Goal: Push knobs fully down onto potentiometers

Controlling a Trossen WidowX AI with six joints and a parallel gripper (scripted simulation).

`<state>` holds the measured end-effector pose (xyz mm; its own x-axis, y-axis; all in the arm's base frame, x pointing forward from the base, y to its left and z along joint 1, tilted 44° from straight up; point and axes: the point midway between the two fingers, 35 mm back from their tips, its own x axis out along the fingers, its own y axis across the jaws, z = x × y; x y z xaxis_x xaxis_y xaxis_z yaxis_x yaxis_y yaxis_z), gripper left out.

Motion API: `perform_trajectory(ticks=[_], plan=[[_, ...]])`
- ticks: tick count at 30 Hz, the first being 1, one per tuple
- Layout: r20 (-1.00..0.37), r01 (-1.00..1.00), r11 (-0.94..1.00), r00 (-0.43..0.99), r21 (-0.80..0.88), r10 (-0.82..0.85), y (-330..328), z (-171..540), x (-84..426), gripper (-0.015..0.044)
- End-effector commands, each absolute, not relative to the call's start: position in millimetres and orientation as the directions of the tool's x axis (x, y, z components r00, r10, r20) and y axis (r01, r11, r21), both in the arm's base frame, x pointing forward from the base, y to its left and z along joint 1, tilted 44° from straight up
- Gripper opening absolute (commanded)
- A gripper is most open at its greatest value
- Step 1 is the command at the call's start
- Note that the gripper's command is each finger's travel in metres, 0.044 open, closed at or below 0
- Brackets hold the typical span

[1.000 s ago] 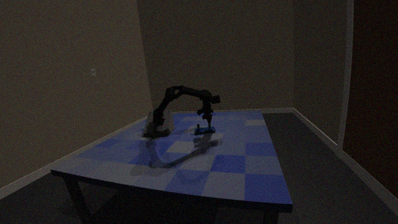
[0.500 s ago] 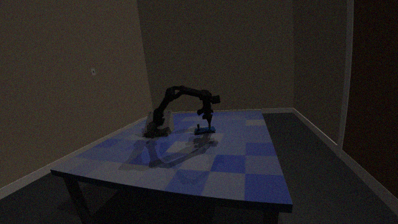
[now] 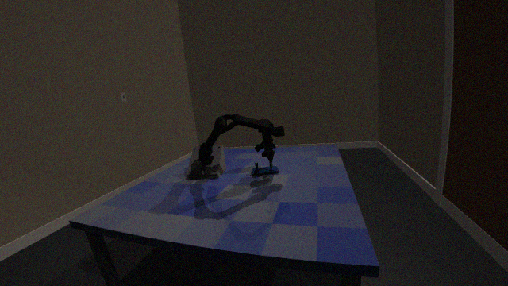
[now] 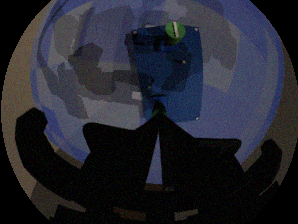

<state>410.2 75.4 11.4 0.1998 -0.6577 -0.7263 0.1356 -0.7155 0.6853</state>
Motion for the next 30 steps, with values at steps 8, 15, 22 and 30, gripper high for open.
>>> perform_trajectory(ticks=[8,15,22,30], plan=[[-0.723,0.106,-0.717,0.169,0.689,-0.67,63,5,416,0.0],[-0.723,0.106,-0.717,0.169,0.689,-0.67,71,13,414,0.0],[-0.724,0.106,-0.717,0.169,0.688,-0.669,78,21,412,0.0],[-0.724,0.107,-0.717,0.169,0.688,-0.669,87,30,410,0.0]])
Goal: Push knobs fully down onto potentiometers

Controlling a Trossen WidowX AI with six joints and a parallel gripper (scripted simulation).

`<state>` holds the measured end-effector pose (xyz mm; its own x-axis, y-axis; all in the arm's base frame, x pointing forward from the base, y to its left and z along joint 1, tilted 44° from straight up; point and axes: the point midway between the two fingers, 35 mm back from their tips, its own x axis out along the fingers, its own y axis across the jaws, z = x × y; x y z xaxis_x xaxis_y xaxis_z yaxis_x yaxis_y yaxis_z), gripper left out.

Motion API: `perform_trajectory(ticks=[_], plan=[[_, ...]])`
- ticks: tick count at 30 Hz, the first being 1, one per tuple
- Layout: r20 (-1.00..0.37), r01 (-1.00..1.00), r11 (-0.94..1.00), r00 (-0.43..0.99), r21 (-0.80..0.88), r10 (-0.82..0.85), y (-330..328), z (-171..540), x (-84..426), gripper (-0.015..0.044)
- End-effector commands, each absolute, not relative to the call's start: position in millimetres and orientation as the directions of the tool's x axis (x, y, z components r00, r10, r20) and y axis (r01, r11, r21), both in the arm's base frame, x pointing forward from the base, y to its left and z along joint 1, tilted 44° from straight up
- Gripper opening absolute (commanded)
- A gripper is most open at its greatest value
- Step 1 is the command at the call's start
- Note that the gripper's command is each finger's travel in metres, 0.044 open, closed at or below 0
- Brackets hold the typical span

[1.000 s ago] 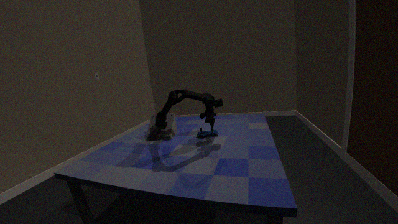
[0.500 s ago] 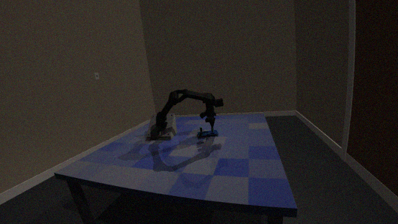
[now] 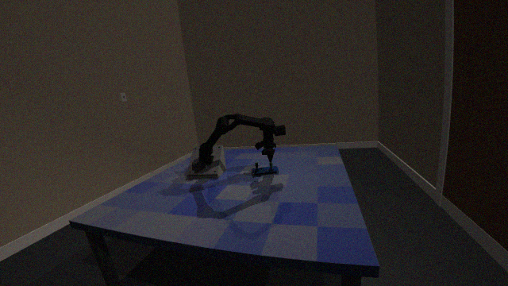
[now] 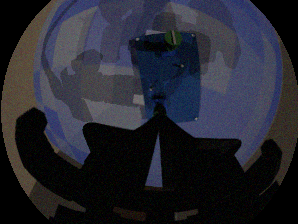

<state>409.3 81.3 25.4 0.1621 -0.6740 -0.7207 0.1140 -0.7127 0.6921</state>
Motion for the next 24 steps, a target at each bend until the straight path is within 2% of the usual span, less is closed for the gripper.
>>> perform_trajectory(ticks=[1,3,12,20,24], plan=[[-0.724,0.107,-0.717,0.169,0.688,-0.669,88,31,409,0.0],[-0.724,0.107,-0.717,0.169,0.688,-0.669,89,32,409,0.0],[-0.72,0.114,-0.712,0.164,0.692,-0.674,85,29,407,0.0236],[-0.728,0.117,-0.72,0.163,0.684,-0.665,95,33,324,0.044],[-0.729,0.117,-0.72,0.161,0.684,-0.666,89,32,277,0.044]])
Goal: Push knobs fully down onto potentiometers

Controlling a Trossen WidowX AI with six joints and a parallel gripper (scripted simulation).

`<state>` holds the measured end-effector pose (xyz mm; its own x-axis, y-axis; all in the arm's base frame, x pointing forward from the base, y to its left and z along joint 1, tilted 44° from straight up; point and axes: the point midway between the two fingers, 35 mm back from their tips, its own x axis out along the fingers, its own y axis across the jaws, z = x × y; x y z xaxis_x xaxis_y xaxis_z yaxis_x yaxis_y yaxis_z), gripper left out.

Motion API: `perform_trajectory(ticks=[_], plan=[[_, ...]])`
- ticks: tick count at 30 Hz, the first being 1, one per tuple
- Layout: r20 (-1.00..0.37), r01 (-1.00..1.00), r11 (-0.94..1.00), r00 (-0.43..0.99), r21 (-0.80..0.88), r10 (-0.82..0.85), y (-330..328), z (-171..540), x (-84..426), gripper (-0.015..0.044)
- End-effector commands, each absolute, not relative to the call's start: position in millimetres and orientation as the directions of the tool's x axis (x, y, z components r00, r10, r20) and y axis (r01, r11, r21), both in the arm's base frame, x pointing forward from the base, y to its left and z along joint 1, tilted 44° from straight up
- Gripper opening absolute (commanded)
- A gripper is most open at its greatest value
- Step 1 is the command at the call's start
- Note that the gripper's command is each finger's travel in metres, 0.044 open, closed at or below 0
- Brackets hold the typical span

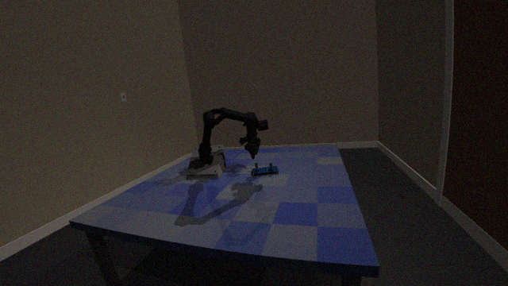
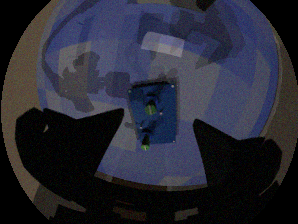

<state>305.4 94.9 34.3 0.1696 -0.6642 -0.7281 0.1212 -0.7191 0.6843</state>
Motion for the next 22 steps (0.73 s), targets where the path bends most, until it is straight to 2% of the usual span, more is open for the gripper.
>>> perform_trajectory(ticks=[1,5,22], plan=[[-0.728,0.117,-0.72,0.161,0.684,-0.666,87,31,265,0.044],[-0.725,0.115,-0.717,0.16,0.687,-0.67,75,29,226,0.044],[-0.725,0.115,-0.717,0.16,0.687,-0.67,74,29,224,0.044]])
